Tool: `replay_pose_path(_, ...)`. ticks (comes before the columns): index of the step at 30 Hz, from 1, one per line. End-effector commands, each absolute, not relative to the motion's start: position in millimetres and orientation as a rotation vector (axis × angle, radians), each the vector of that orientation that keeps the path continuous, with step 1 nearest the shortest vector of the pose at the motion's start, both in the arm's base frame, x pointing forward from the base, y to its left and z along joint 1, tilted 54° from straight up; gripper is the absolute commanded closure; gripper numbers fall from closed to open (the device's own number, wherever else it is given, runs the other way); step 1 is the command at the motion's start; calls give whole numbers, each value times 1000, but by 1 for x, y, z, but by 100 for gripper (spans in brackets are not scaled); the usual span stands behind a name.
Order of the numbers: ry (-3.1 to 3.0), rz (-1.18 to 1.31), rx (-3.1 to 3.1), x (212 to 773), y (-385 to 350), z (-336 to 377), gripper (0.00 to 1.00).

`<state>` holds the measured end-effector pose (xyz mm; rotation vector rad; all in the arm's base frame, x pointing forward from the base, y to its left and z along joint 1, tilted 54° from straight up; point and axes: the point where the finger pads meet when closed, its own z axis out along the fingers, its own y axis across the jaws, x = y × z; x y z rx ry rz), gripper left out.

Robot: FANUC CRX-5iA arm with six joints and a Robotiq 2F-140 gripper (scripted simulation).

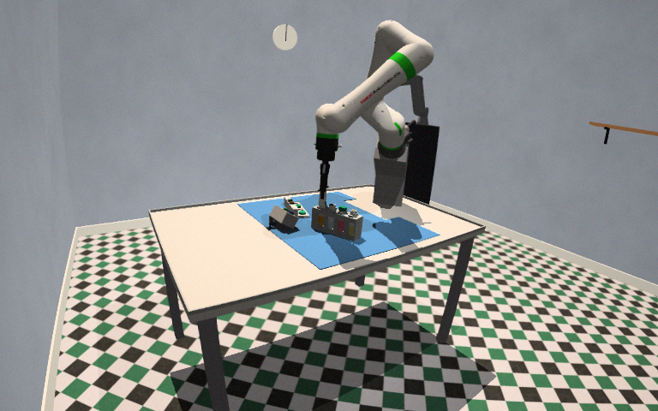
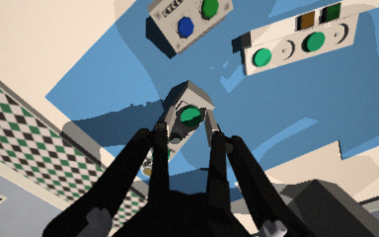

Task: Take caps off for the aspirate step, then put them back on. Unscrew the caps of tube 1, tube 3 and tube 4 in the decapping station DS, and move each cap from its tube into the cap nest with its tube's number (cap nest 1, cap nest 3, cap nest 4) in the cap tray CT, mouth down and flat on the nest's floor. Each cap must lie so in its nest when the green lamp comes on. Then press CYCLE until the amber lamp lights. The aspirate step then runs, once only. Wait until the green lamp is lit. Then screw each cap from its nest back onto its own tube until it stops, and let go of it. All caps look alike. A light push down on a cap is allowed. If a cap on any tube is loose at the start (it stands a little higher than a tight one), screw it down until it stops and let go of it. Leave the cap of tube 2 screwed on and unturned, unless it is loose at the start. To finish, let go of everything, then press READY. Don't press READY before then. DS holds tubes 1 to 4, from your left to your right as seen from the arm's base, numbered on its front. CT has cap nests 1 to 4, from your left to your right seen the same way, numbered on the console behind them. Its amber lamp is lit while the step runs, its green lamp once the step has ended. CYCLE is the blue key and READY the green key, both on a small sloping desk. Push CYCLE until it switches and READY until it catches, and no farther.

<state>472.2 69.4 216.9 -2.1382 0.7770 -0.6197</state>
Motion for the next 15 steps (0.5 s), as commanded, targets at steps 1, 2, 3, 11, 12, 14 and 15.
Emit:
replay_pose_path(1, 767, -612, -2134, 472, 69, 216, 65)
replay_pose_path(2, 767, -612, -2134, 472, 69, 216, 65)
replay_pose_path(3, 767, -612, -2134, 472, 69, 216, 65)
replay_pose_path(11, 1014, -478, -1996, 472, 69, 216, 65)
replay_pose_path(12, 1092, -433, -1945, 472, 69, 216, 65)
replay_pose_path(14, 1159, -393, -1899, 472, 69, 216, 65)
replay_pose_path(15, 1169, -388, -1892, 472, 69, 216, 65)
